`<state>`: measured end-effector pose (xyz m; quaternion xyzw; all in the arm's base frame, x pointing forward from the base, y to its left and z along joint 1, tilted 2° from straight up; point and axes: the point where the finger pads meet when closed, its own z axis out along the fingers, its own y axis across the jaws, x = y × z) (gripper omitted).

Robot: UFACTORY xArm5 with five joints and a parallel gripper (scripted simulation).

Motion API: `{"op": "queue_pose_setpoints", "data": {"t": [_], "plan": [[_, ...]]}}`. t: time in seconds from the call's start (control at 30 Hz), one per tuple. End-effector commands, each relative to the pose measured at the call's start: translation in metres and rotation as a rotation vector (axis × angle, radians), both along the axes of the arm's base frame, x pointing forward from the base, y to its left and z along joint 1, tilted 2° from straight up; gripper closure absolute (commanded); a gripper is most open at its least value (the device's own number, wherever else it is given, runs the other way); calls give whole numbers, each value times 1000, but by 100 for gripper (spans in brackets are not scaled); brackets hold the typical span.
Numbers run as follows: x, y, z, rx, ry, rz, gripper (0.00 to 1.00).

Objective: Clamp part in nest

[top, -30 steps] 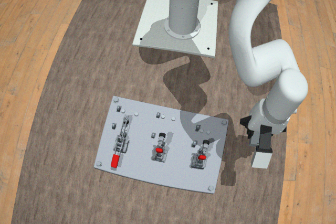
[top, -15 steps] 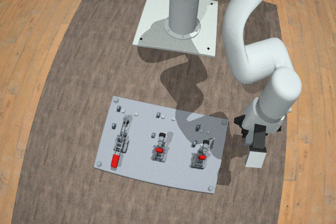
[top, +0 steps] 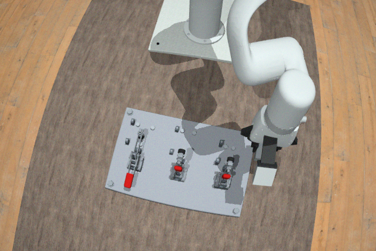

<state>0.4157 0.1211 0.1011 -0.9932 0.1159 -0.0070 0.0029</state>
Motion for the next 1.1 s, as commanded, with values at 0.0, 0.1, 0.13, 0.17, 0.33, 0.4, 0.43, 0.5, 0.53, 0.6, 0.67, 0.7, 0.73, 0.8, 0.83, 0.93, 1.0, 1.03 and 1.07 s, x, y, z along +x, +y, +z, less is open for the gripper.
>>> {"op": "queue_pose_setpoints", "data": {"t": [0.0, 0.1, 0.13, 0.17, 0.33, 0.4, 0.43, 0.5, 0.53, 0.6, 0.67, 0.7, 0.73, 0.8, 0.83, 0.93, 1.0, 1.03, 1.07], "plan": [[-4, -22, 1, 1, -7, 1, 100], [-4, -26, 0, 1, -7, 1, 100], [-5, -30, 0, 1, -8, 1, 100], [-6, -34, 0, 0, -8, 1, 100], [-10, -51, -1, 0, -9, 1, 100], [-11, -56, -2, 0, -9, 1, 100], [-12, -59, -2, -1, -9, 1, 100], [-12, -63, -2, -1, -10, 1, 100], [-13, -65, -2, -1, -10, 1, 100], [-13, -68, -2, -1, -10, 1, 100], [-13, -68, -2, -1, -10, 1, 100], [-14, -69, -2, -1, -10, 1, 100], [-14, -70, -2, -1, -10, 1, 100], [-14, -71, -2, -1, -10, 1, 100], [-14, -71, -2, -1, -10, 1, 100], [-14, -72, -2, -1, -10, 1, 100], [-14, -72, -2, -1, -10, 1, 100], [-14, -72, -2, -1, -10, 1, 100], [-14, -72, -2, -1, -10, 1, 100]]}}
